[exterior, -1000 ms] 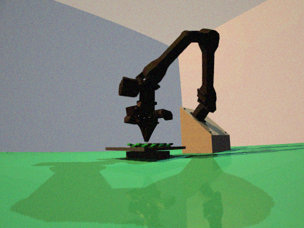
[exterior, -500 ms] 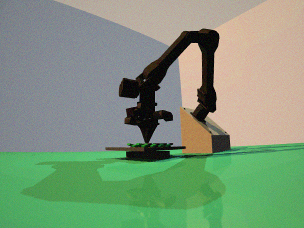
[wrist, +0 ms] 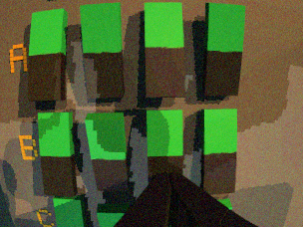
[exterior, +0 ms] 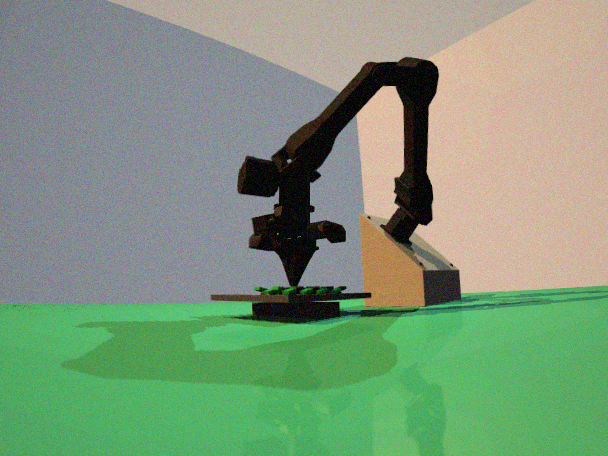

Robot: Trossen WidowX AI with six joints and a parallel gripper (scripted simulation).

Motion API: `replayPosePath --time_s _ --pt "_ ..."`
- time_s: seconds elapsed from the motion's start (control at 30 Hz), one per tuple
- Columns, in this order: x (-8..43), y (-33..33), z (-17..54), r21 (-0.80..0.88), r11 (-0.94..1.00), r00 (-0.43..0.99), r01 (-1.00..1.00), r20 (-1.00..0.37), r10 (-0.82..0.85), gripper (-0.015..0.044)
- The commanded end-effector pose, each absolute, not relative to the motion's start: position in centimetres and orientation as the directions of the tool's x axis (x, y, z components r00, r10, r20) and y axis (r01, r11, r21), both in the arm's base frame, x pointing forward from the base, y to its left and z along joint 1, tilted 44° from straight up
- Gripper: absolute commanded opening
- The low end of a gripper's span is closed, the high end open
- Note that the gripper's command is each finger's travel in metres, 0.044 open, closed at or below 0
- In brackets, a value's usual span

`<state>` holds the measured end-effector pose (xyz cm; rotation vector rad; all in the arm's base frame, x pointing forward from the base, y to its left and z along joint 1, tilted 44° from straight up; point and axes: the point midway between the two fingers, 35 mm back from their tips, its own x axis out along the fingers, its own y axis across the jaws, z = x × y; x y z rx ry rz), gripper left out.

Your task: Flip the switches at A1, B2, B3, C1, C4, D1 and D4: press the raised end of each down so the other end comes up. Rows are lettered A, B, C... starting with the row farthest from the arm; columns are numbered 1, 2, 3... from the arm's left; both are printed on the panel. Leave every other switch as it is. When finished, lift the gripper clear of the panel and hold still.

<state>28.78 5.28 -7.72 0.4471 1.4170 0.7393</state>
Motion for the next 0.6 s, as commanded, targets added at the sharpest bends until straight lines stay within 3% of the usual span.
replayPosePath --time_s 0.0,0.57 --pt "28.75 5.42 -7.77 0.685 0.703 -0.011 -0.189 -0.718 0.696 0.0" --pt "28.74 5.58 -7.93 0.685 0.703 -0.011 -0.189 -0.718 0.696 0.0"
